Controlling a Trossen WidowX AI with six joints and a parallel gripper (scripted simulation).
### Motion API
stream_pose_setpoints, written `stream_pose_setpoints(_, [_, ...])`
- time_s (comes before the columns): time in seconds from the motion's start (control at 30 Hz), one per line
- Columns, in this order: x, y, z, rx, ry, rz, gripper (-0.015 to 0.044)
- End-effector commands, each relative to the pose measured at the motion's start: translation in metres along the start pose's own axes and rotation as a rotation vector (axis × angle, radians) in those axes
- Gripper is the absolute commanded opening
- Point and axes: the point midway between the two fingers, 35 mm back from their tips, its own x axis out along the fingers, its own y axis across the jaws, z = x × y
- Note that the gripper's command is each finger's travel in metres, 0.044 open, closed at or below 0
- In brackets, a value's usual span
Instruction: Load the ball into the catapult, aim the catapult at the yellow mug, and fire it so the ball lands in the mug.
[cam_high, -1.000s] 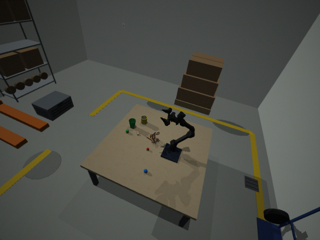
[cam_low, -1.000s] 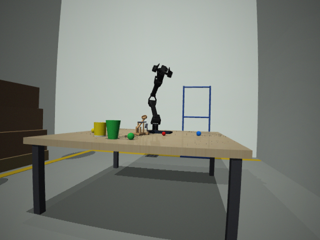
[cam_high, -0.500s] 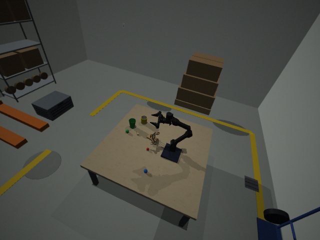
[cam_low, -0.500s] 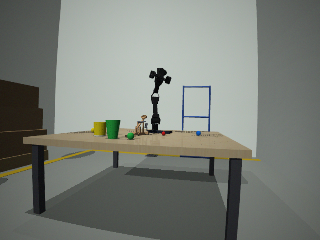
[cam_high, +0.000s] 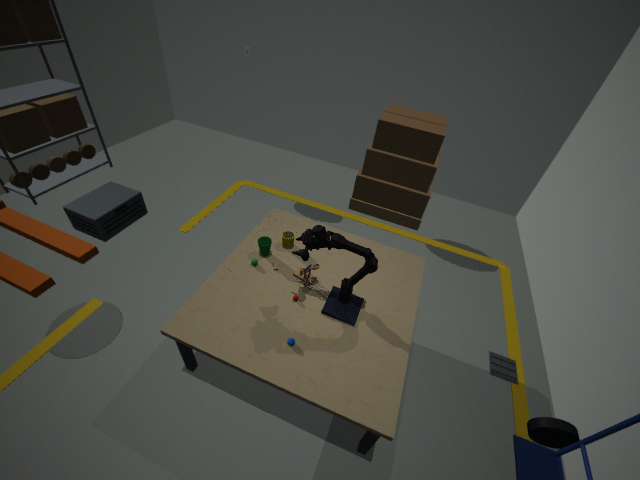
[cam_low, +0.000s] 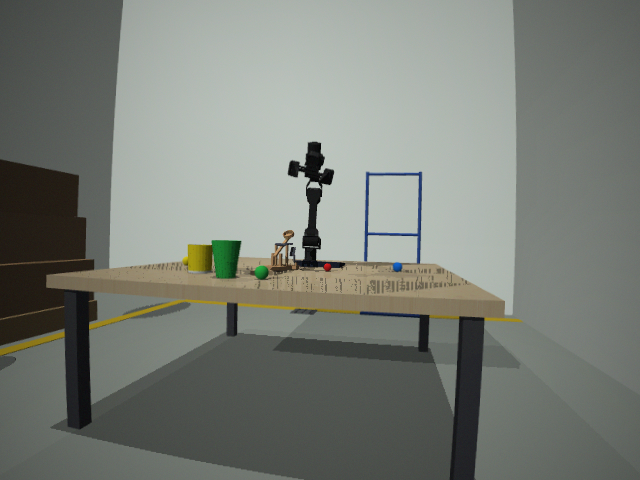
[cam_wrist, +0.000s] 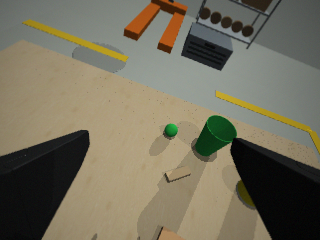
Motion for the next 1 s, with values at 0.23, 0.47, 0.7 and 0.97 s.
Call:
stream_pose_setpoints(0.23, [0.043,-0.025,-0.068,0.116,0.332,-0.026,0.0440])
stream_pose_setpoints(0.47, [0.056,-0.038,-0.115,0.211,0.546,-0.039,0.0440])
stream_pose_setpoints(0.7, [0.060,-0.048,-0.160,0.317,0.757,-0.051,0.0440])
stream_pose_setpoints(0.97, [0.056,-0.058,-0.207,0.448,0.996,-0.063,0.0440])
